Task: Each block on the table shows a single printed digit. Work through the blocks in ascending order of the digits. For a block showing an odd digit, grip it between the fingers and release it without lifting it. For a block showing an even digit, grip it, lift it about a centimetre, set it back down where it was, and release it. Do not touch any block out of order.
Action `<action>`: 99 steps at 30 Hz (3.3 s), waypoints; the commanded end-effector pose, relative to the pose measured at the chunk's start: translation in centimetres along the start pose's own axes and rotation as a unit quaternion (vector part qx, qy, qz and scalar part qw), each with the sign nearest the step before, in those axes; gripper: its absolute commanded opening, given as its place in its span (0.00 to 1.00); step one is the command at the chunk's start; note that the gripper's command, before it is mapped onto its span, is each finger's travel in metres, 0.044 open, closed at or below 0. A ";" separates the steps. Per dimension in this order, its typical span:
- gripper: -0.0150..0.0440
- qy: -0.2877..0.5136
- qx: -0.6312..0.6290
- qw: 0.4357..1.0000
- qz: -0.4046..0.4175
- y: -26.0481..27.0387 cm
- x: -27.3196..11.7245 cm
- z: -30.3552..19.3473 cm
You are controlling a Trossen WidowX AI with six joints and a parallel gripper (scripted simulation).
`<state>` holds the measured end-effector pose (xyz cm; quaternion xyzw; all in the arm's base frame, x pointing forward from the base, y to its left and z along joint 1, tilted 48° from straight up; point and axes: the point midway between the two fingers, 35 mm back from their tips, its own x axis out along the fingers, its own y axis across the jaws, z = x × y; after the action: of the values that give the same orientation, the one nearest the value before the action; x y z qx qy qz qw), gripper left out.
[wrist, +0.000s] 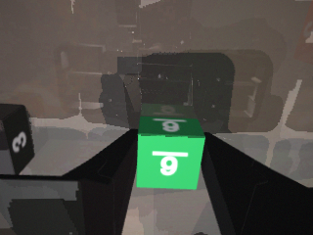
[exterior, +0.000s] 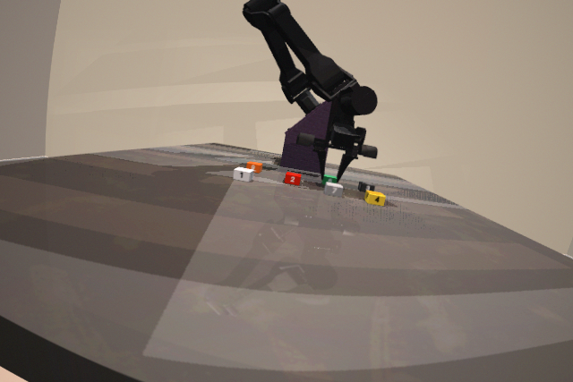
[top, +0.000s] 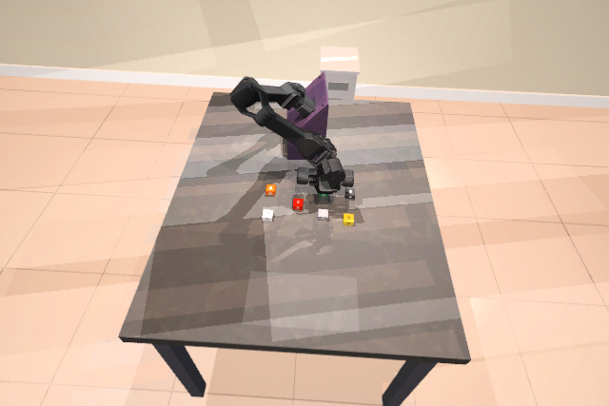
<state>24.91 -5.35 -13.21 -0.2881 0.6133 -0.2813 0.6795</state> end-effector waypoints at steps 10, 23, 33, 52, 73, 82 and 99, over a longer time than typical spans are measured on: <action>0.72 0.000 -0.002 1.000 -0.002 -0.1 0.1 0.0; 0.93 0.000 -0.001 1.000 -0.001 0.0 -3.6 0.0; 0.49 0.000 -0.001 1.000 0.002 0.1 -11.7 0.1; 0.46 -0.002 0.001 1.000 0.002 0.0 -11.8 9.6; 0.93 -0.002 0.001 1.000 -0.001 -0.1 -2.5 9.7; 0.93 -0.002 0.000 1.000 -0.001 -0.1 -1.0 9.7; 0.53 -0.002 0.000 1.000 -0.002 -0.1 0.0 9.7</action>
<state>34.57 -4.85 -12.31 -0.2873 0.6112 -0.2820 0.6815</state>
